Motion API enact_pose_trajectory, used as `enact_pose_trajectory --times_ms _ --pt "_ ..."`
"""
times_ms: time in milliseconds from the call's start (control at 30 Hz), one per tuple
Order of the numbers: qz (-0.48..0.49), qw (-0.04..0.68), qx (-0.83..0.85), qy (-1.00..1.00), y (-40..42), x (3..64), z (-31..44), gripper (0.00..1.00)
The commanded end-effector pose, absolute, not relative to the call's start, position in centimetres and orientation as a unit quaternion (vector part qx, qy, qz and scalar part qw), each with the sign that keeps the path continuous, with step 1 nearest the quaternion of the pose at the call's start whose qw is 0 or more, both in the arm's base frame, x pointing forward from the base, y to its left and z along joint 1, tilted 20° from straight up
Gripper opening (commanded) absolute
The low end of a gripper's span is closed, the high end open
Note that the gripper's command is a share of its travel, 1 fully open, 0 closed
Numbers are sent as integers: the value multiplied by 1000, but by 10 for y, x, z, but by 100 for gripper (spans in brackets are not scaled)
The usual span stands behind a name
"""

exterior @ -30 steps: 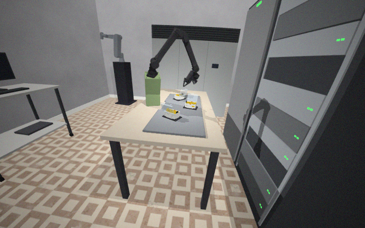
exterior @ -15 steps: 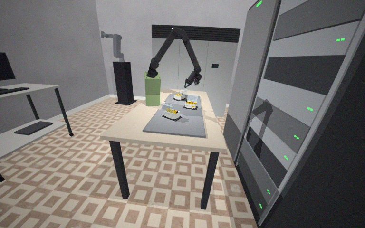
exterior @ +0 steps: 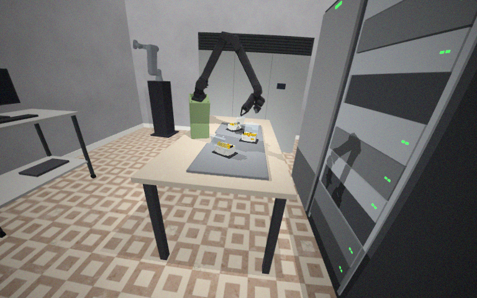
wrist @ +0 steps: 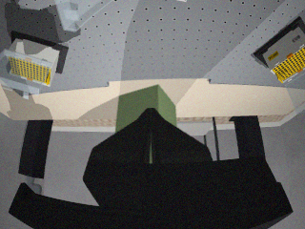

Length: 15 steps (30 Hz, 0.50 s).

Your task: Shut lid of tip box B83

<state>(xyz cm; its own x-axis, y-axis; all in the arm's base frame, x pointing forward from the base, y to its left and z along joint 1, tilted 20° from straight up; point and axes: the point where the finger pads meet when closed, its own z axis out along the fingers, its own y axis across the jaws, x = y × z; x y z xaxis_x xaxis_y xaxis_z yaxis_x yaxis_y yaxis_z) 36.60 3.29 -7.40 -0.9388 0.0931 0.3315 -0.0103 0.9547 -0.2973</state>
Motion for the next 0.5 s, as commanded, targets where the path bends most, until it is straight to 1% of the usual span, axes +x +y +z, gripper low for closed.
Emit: enact_pose_trajectory --times_ms 0,300,433,467 --pt "136 154 -76 -976 20 366 -69 0" --pt "86 130 -210 -965 -23 363 -55 0" --pt "89 129 -209 -965 -34 362 -52 0" --pt "91 148 -190 -966 -33 355 -63 0"
